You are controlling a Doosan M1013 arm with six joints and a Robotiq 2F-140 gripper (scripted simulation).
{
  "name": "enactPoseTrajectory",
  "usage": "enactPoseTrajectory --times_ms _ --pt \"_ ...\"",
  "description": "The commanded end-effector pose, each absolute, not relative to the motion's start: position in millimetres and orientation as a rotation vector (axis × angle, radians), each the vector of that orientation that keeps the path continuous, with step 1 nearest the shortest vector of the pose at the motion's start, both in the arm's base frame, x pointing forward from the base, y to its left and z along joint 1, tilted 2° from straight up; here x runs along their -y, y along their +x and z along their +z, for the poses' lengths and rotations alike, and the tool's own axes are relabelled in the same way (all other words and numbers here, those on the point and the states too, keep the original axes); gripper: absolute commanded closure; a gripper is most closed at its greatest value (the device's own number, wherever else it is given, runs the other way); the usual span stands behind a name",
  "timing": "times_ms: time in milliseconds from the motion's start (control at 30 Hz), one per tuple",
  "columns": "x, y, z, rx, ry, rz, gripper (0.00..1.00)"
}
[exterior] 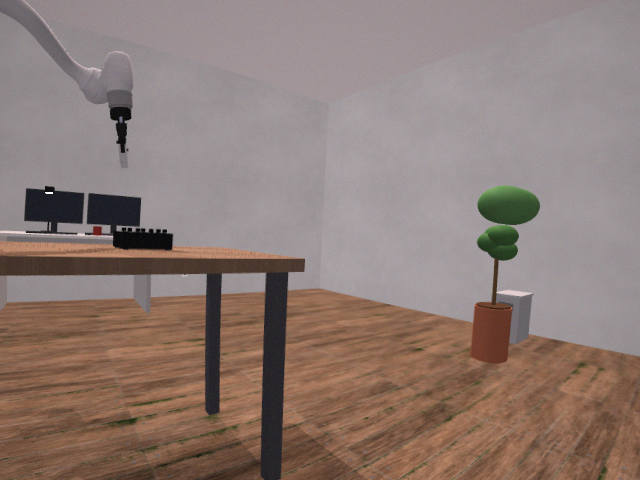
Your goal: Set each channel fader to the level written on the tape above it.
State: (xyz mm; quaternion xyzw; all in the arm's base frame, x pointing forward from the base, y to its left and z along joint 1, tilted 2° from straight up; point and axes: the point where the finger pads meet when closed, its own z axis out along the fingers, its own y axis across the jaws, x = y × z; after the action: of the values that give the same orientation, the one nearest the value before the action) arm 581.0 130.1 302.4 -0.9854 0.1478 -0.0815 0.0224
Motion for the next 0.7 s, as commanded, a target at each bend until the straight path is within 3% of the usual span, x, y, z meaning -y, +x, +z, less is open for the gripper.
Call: enactPoseTrajectory --times_ms 0,367,667 --pt "-85 598 270 -0.392 -3.080 -0.189 0.00" --pt "35 612 188 -0.240 -3.101 -0.025 0.00" --pt "41 611 184 -0.232 -3.100 -0.017 0.00"
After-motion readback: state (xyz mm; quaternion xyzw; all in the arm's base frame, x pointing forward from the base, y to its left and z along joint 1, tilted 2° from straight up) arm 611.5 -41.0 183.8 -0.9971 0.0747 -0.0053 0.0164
